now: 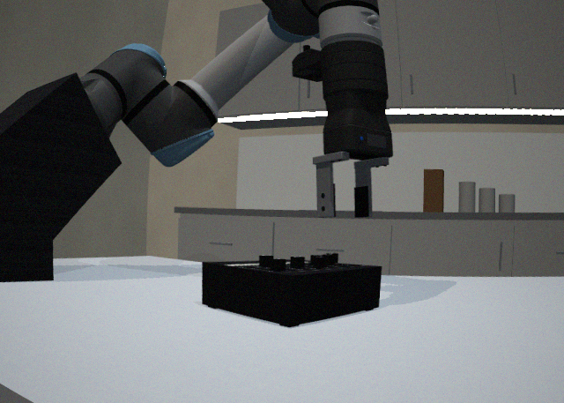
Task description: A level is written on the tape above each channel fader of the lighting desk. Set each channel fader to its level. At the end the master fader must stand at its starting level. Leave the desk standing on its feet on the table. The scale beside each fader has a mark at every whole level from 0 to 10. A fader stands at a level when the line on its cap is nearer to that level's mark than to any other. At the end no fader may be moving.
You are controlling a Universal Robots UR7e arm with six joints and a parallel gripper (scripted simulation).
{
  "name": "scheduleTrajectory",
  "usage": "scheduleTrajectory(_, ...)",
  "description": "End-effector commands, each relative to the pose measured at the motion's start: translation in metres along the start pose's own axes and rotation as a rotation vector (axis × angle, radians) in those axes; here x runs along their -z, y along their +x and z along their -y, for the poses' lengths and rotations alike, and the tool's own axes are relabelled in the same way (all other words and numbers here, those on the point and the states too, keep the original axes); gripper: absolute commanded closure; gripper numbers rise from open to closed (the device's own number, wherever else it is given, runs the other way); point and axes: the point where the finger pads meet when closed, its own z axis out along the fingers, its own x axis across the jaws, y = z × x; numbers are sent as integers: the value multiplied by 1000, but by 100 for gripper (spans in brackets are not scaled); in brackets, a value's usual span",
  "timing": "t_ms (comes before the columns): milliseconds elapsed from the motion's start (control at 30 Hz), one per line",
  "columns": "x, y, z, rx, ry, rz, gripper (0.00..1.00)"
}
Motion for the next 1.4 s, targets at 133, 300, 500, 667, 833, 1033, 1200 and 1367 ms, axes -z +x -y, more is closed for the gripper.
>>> scheduleTrajectory(133, -5, -1, -5, 148, 2, -7, 0)
scheduleTrajectory(300, -6, -1, -6, 185, 2, -8, 0)
scheduleTrajectory(500, -6, -2, -7, 197, 1, -8, 0)
scheduleTrajectory(667, -7, -2, -7, 200, 1, -8, 0)
scheduleTrajectory(833, -7, -2, -7, 200, 1, -8, 0)
scheduleTrajectory(1033, -7, -2, -7, 200, 1, -8, 0)
scheduleTrajectory(1200, -7, -2, -7, 200, 1, -8, 0)
scheduleTrajectory(1367, -7, -2, -7, 200, 1, -8, 0)
